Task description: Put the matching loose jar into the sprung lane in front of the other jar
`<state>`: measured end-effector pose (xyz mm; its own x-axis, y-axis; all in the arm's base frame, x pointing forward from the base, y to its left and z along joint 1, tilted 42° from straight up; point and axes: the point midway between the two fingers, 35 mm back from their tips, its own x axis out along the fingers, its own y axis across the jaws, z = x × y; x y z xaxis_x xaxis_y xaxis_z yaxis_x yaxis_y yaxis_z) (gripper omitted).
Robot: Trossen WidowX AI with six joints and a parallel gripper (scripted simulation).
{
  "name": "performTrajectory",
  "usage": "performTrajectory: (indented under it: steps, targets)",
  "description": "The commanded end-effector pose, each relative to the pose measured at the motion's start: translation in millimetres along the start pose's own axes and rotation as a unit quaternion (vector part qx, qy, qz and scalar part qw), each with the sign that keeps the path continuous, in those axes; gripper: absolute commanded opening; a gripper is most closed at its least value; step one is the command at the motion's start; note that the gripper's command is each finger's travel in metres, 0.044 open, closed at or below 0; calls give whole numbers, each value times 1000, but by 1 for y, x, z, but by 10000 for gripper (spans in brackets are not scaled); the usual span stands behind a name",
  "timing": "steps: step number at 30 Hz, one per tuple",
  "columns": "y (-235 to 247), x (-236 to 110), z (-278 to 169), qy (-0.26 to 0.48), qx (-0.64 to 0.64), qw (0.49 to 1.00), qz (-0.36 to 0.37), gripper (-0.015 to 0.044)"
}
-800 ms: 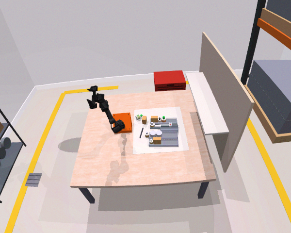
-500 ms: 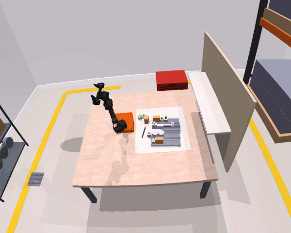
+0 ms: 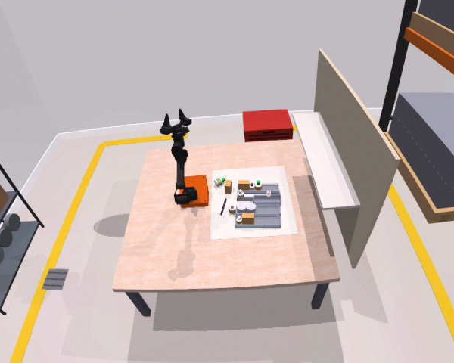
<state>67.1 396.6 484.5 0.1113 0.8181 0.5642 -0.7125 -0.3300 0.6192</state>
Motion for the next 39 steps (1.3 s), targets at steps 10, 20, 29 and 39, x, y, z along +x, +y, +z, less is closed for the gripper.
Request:
performTrajectory:
  steps: [10, 20, 29, 39]
  targets:
    - [-179, -55, 55, 16, -128, 935, -331, 440]
    - [-283, -179, 114, 37, -171, 782, -598, 440]
    - [-315, -321, 148, 95, -161, 582, -792, 440]
    - [-275, -477, 159, 211, -73, 311, -924, 440]
